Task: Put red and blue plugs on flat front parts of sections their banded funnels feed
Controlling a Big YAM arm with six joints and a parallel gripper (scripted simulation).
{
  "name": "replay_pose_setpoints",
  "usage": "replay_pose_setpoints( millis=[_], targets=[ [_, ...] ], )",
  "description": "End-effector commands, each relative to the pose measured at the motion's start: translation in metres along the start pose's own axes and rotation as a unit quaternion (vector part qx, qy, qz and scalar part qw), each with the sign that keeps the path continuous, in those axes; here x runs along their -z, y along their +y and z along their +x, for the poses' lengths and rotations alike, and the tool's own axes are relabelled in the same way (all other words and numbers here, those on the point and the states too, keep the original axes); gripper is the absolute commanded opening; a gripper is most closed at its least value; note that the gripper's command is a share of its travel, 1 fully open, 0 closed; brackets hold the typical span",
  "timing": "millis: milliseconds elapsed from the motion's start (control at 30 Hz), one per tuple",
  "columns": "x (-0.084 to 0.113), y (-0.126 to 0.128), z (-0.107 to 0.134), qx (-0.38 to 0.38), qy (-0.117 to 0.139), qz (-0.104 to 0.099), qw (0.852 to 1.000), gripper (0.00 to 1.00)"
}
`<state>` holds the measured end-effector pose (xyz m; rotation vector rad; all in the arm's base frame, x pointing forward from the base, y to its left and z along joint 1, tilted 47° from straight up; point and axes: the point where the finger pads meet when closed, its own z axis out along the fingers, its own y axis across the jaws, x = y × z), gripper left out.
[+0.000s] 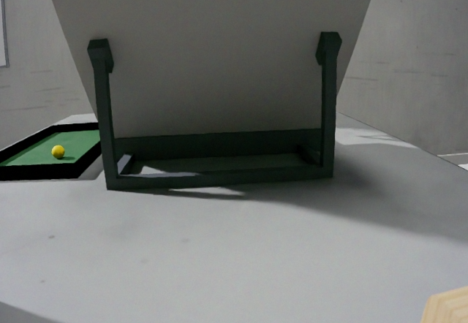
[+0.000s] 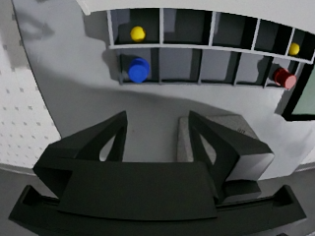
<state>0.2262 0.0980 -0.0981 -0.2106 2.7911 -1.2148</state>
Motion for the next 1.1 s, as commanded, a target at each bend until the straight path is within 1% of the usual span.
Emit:
replay_pose_setpoints(
  millis=[0,67,300,367,500,633,733,800,833,867,933,967,1067],
  targets=[
    [0.021,-0.02,-0.012,-0.006,-0.001,-0.005,1.0,0.59],
    [0.04,-0.027,-0.027,-0.014,-0.008,-0.014,1.0,0.59],
    [0.084,-0.072,-0.038,-0.016,-0.009,-0.015,1.0,0.59],
    [0.084,-0.072,-0.038,-0.016,-0.009,-0.015,1.0,0.59],
    [0.107,-0.097,-0.043,-0.016,-0.009,-0.015,1.0,0.59],
    [0.123,-0.114,-0.046,-0.016,-0.009,-0.015,1.0,0.59],
    [0.13,-0.121,-0.048,-0.016,-0.009,-0.015,1.0,0.59],
    [0.131,-0.122,-0.048,-0.014,-0.008,-0.013,1.0,0.59],
    [0.128,-0.119,-0.047,-0.009,-0.004,-0.008,1.0,0.59],
    [0.122,-0.121,-0.04,-0.003,0.002,-0.003,1.0,0.59],
    [0.122,-0.121,-0.04,-0.003,0.002,-0.003,1.0,0.59],
    [0.116,-0.122,-0.032,0.002,0.007,0.003,1.0,0.59],
    [0.117,-0.122,-0.033,0.0,0.006,0.001,1.0,0.59]
  ],
)
